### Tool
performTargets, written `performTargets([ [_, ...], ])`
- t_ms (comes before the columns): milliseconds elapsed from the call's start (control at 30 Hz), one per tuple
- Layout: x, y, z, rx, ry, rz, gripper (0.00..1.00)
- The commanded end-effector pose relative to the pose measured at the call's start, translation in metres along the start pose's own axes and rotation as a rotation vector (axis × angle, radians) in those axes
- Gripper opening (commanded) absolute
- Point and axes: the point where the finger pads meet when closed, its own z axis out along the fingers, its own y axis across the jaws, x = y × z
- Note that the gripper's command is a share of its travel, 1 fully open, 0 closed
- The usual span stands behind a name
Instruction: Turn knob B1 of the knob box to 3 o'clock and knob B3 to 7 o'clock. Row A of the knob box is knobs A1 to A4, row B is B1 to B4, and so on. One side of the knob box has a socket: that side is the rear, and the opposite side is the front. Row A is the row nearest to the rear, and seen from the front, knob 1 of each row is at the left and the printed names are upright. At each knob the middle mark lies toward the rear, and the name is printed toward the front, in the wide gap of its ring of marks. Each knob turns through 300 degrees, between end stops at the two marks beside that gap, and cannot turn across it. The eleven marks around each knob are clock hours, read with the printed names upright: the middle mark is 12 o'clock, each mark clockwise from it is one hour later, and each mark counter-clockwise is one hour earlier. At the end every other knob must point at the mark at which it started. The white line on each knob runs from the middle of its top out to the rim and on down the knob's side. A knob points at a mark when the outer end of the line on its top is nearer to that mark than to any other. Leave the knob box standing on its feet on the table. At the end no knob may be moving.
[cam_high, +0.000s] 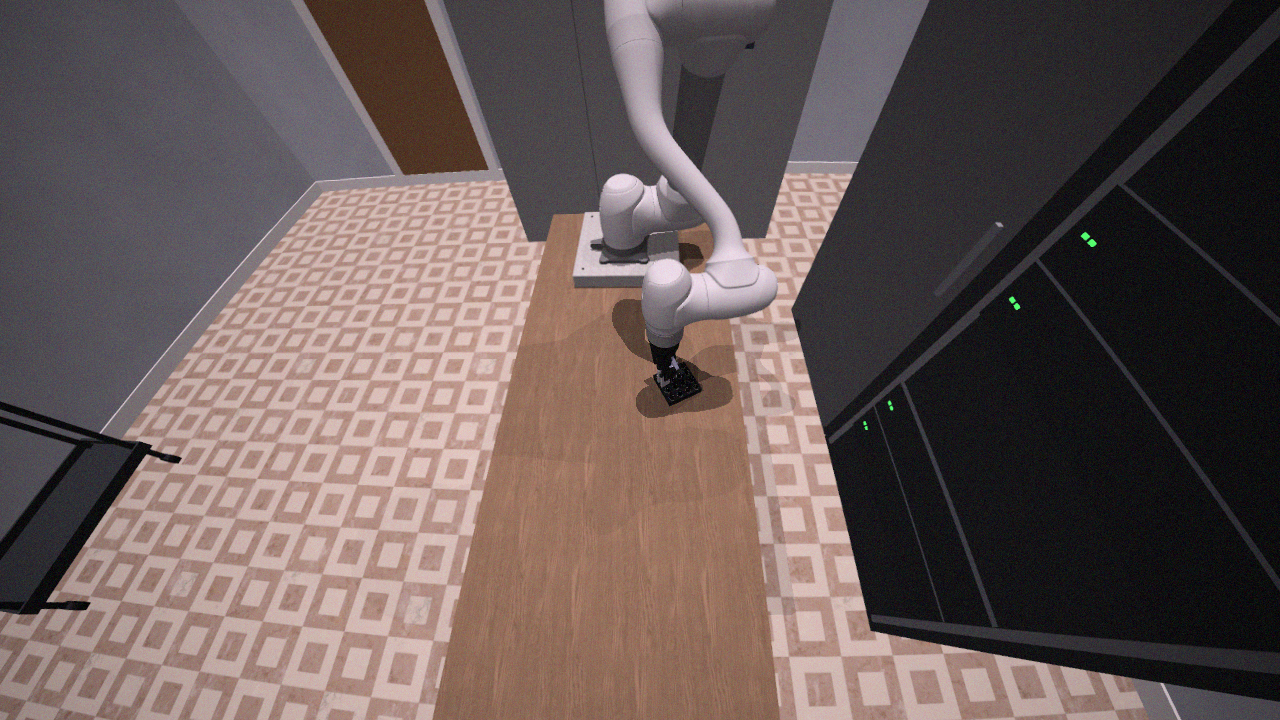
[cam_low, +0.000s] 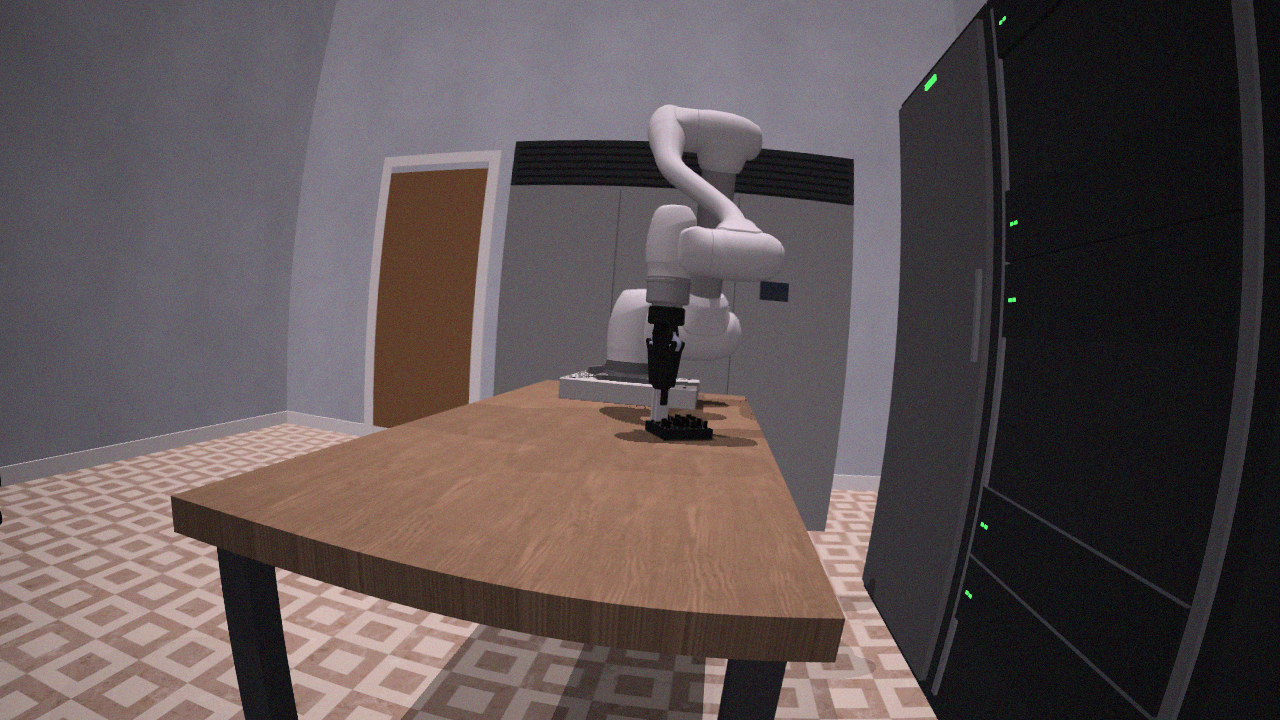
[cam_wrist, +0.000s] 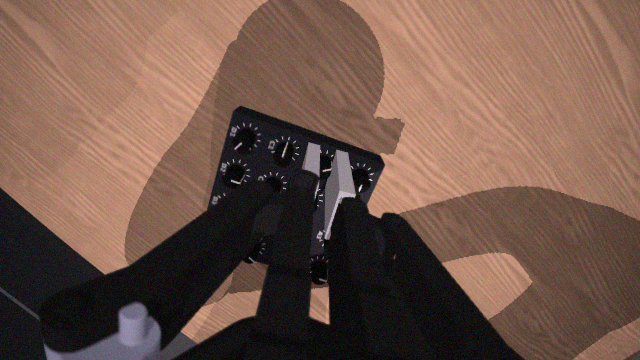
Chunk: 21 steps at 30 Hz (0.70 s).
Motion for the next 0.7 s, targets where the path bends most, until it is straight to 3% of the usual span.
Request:
performTargets([
  [0,0.0,0.0,-0.0001,0.0,0.001,0.035,0.05],
  [667,0.0,0.0,-0.0001,0.0,0.001,0.128,0.05],
])
